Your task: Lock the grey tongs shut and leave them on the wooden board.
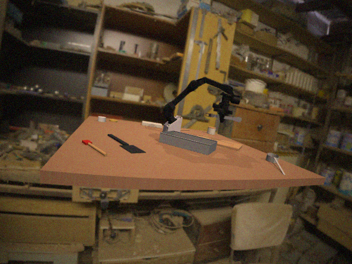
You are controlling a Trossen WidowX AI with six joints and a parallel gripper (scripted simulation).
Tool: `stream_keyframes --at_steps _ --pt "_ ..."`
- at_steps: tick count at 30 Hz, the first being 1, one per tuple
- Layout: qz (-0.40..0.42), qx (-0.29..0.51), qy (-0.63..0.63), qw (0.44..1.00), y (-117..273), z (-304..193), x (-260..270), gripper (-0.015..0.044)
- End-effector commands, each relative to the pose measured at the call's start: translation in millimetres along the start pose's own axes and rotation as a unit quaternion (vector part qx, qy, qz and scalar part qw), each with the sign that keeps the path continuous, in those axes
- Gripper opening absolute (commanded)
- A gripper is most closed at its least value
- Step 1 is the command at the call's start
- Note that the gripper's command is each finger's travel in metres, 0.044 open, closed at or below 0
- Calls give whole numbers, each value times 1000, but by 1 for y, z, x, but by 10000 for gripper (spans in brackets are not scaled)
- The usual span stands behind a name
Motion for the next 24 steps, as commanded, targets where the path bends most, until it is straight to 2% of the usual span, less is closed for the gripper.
stream_keyframes --at_steps 1,10,24 --pt "-2 0 30 1000 0 10 -20 -150" --pt "-3 9 38 999 -2 11 -26 -150" --pt "-7 130 60 990 -18 11 -46 -150"
Point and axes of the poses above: the point midway between the two fingers, 35 mm back from their tips, its own y axis back along the fingers, its own x axis across the jaws, z = x × y, the point moved 3 cm from there along y, back along the fingers
